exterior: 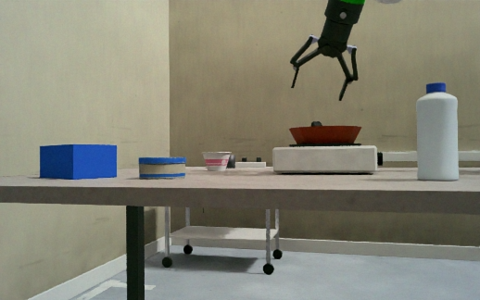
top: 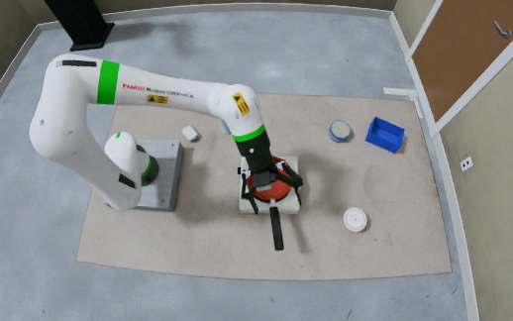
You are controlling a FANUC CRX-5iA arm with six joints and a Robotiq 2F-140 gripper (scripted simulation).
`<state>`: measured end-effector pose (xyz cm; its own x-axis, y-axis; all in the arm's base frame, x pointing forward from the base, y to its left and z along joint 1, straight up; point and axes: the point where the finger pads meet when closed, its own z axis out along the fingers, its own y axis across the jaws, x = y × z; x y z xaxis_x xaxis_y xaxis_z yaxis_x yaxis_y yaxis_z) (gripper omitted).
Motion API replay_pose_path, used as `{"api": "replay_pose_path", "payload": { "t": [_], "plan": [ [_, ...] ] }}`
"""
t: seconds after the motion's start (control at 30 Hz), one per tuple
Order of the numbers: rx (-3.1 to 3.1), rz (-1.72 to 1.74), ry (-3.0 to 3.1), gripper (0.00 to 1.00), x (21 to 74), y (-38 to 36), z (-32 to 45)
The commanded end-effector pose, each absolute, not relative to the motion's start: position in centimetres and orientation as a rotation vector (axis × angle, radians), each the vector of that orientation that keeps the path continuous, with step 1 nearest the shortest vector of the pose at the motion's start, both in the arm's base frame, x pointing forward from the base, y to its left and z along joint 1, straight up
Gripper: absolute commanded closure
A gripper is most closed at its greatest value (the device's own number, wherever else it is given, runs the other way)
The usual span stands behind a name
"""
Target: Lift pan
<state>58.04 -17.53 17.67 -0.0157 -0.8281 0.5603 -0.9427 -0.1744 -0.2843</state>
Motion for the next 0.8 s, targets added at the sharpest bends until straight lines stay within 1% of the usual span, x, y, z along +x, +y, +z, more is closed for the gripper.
{"api": "replay_pose_path", "payload": {
  "t": [0.0, 0.53, 0.57, 0.77],
  "plan": [
    [2.070, 0.958, -1.893, 0.00, 58.09, -17.53, 17.78],
    [2.070, 0.958, -1.893, 0.00, 58.09, -17.53, 17.78],
    [2.070, 0.958, -1.893, 0.59, 58.09, -17.53, 17.78],
    [2.075, 0.961, -1.899, 0.59, 58.39, -17.45, 17.83]
  ]
}}
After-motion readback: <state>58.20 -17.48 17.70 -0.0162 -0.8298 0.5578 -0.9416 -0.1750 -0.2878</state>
